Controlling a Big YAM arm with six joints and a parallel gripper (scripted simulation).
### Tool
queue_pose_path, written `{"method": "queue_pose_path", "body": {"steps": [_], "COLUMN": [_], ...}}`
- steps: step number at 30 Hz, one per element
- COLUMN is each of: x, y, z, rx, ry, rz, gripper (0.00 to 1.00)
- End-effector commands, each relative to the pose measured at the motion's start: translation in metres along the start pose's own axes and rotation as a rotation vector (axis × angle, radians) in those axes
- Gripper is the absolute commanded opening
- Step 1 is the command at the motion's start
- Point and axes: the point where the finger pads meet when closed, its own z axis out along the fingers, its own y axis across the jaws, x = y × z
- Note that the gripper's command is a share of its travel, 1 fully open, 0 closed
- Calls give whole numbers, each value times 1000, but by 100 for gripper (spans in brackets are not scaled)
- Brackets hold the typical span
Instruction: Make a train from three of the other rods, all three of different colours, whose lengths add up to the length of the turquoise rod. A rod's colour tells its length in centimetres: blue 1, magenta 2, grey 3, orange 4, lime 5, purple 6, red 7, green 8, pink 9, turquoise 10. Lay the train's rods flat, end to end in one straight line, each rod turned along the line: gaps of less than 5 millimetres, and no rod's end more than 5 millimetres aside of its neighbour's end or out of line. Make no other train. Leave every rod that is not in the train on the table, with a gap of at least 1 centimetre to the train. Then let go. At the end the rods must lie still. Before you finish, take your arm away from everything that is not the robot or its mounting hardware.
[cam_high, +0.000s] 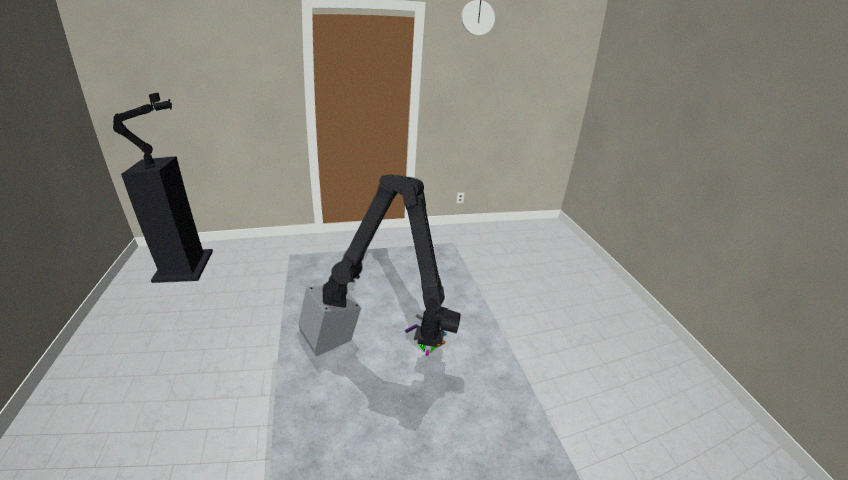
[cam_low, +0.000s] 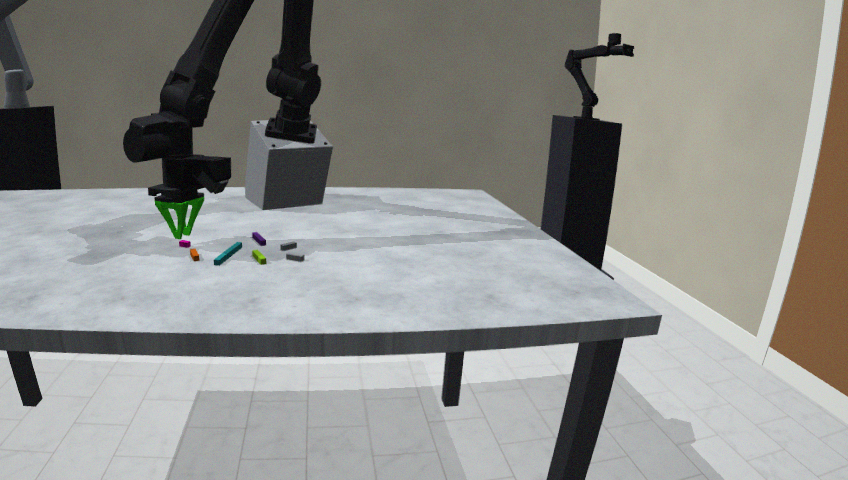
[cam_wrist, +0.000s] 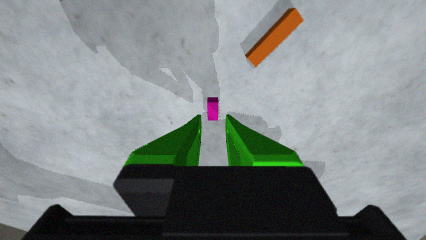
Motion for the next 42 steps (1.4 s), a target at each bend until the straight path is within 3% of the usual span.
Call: {"method": "queue_pose_path", "body": {"steps": [1,42], "x": [6,6], "y": [-7,-6], "z": [-5,0], "rx": [20,18], "ry": [1,1], "rz": [0,0], "gripper": [23,23]}}
